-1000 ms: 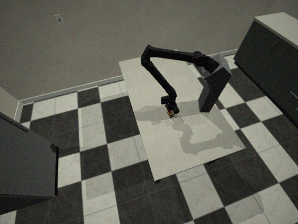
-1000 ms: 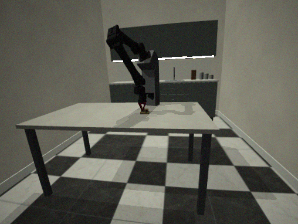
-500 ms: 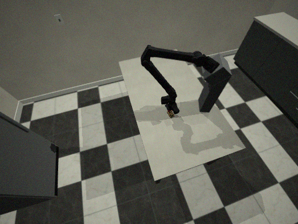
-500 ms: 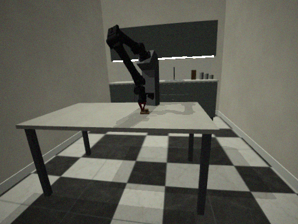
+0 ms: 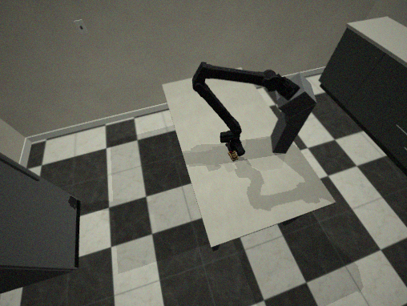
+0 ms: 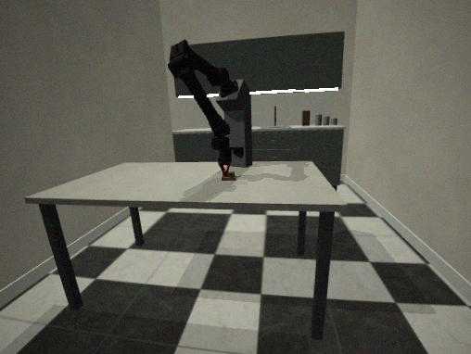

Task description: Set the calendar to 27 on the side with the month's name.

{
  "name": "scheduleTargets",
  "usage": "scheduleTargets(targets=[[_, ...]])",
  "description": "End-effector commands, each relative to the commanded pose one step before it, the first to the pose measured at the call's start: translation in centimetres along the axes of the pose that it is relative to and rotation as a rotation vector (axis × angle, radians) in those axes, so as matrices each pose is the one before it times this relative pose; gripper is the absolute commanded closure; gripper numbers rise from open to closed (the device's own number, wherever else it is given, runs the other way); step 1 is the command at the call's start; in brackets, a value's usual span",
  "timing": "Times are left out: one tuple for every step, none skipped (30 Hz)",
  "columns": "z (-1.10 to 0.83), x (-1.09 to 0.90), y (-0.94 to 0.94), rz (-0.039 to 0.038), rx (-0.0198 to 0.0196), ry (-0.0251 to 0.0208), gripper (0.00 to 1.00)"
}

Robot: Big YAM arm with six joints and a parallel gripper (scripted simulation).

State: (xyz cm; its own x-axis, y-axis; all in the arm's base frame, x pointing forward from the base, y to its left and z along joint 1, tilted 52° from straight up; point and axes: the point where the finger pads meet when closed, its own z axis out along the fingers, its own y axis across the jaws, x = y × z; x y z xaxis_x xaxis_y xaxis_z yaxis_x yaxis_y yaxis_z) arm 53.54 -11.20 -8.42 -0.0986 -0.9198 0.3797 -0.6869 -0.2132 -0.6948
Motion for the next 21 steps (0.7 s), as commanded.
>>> scheduleTargets(targets=[[0.323,-0.044,1.201,-0.01032,-0.01644,-0.00538,0.73],[0.161,0.088,-0.253,0.00137,0.00413,0.00181,0.73],[0.051,0.012,-0.005,0.00043,0.00023,0.00022,0.73],[0.047,-0.011,-0.012,-0.00004,0.00038,-0.0001,0.73],[0.0,0.0,0.0,0.0,0.0,0.0,0.73],[0.0,0.0,0.0,0.0,0.0,0.0,0.73],[-0.524,-0.514,1.179,-0.00734,-0.01998,-0.01025,0.73],[0.2,0.126,-0.348,0.00147,0.00612,0.00254,0.73],[0.228,0.165,-0.4,0.0022,0.00696,0.00337,0.73],[0.223,0.166,-0.388,0.00269,0.00672,0.00355,0.73],[0.093,0.058,-0.073,0.00083,0.00106,0.00083,0.73],[0.036,0.012,0.035,0.00022,-0.00056,0.00008,0.73],[-0.043,-0.047,0.205,-0.00079,-0.00343,-0.0011,0.73],[-0.025,-0.056,0.147,-0.00104,-0.00265,-0.00119,0.73],[0.066,-0.021,-0.067,-0.00043,0.00046,-0.00037,0.73],[0.118,0.024,-0.228,0.00065,0.00384,0.00083,0.73],[0.06,0.008,-0.086,0.0005,0.00158,0.00033,0.73],[0.017,0.004,0.029,0.0002,-0.00044,0.00001,0.73],[-0.097,-0.048,0.312,-0.00093,-0.00534,-0.00137,0.73],[-0.059,-0.023,0.212,-0.0007,-0.00365,-0.00076,0.73],[0.055,0.037,-0.082,0.00041,0.00144,0.00075,0.73]])
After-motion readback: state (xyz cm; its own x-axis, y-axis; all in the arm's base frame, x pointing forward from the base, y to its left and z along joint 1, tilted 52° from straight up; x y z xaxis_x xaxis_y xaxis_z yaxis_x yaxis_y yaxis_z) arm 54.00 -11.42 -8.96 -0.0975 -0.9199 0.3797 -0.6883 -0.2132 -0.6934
